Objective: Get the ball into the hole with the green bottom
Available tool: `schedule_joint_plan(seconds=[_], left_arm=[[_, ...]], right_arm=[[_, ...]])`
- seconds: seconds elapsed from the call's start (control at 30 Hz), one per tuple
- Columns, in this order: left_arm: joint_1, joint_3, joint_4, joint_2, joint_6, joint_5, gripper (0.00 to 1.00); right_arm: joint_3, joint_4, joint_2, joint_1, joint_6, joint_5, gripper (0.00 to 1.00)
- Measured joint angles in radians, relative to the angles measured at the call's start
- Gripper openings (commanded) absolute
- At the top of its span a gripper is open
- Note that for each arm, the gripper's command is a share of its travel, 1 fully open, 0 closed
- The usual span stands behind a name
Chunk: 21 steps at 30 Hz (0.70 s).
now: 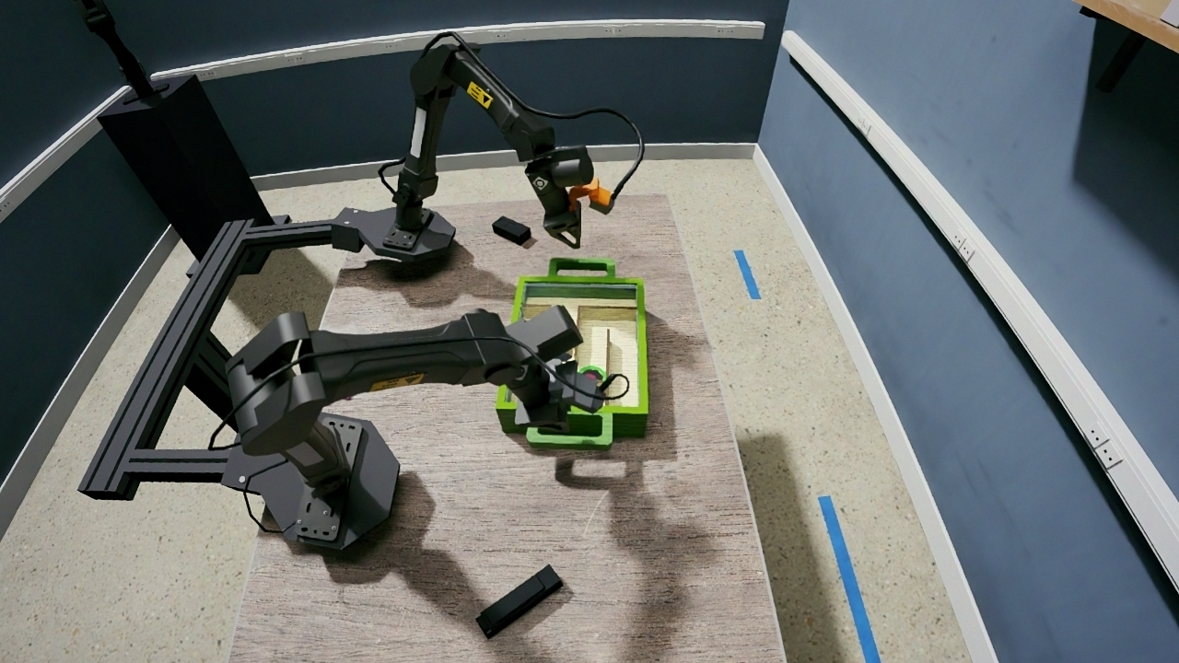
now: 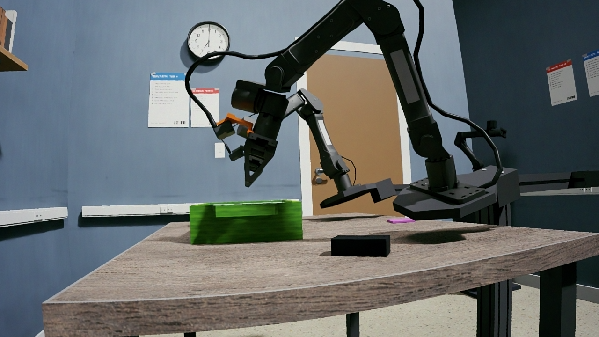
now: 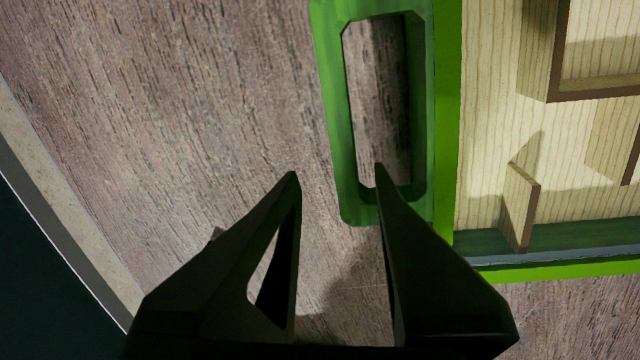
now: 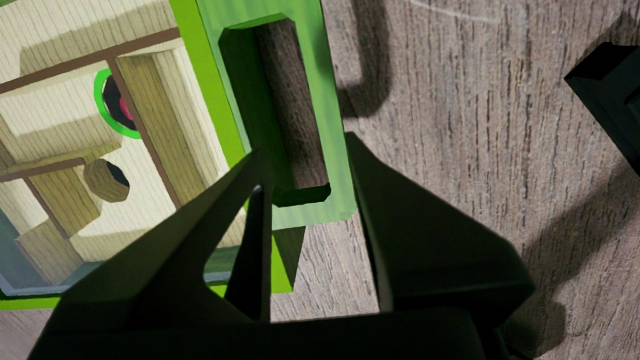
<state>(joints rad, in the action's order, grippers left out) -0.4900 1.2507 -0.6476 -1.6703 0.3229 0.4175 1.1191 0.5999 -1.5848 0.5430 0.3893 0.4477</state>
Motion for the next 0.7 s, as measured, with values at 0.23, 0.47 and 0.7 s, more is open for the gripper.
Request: schedule_joint_plan(seconds=[0.23, 0.47, 0.7], left_arm=[[0.0, 0.0, 0.0, 0.0, 0.0, 0.0, 0.36], [0.039, -0.014, 0.048, 0.043, -0.024, -0.029, 0.36], [0.098, -0.045, 0.136, 0.126, -0.069, -0.085, 0.36]], right_arm=[[0.0, 0.019, 0.0, 0.0, 0.006, 0.003, 0.36], [-0.001, -0.02, 0.043, -0.042, -0.023, -0.027, 0.36], [-0.016, -0.105, 0.106, -0.108, -0.079, -0.088, 0.36]])
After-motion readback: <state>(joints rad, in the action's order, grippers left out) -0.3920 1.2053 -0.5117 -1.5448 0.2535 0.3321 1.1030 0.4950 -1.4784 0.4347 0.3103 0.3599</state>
